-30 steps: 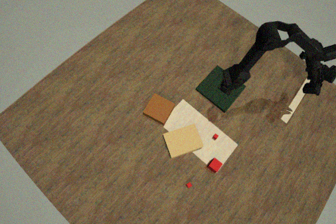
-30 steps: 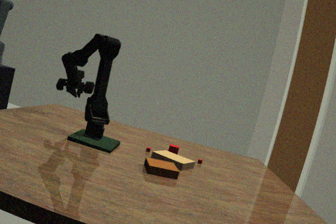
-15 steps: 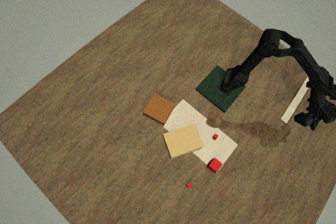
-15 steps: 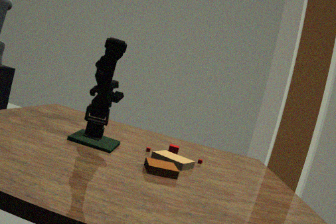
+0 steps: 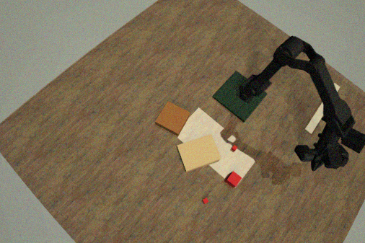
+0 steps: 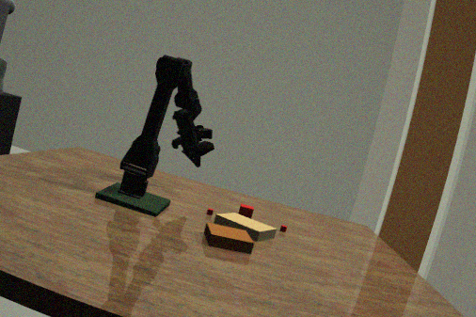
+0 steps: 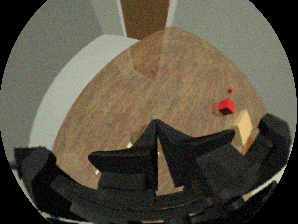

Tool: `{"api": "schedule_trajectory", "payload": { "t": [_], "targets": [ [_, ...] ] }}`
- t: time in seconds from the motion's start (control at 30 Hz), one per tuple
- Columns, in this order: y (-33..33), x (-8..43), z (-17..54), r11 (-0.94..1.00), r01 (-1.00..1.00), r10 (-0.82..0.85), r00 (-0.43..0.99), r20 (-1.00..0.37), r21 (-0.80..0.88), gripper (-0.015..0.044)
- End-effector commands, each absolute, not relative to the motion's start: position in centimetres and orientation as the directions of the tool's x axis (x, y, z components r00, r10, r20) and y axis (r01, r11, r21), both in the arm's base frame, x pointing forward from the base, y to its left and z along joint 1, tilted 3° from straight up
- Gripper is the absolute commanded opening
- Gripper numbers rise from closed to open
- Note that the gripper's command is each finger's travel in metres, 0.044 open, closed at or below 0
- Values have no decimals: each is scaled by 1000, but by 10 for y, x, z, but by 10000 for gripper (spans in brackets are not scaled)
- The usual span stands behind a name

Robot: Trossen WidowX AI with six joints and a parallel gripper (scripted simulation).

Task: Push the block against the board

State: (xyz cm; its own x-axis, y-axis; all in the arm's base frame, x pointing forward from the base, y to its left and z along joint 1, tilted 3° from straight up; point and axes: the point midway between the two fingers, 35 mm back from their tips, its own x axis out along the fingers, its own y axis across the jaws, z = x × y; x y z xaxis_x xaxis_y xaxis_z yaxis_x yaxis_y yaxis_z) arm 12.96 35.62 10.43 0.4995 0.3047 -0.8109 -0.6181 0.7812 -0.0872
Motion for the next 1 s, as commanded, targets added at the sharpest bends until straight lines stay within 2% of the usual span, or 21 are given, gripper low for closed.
{"api": "schedule_trajectory", "payload": {
  "t": [0.0,0.4,0.97],
  "targets": [
    [345,163,106,831,-550,258,506,-823,-78,0],
    [265,264,106,974,-225,75,485,-871,-42,0],
    [129,342,107,974,228,-86,393,-915,6,0]
  ]
}}
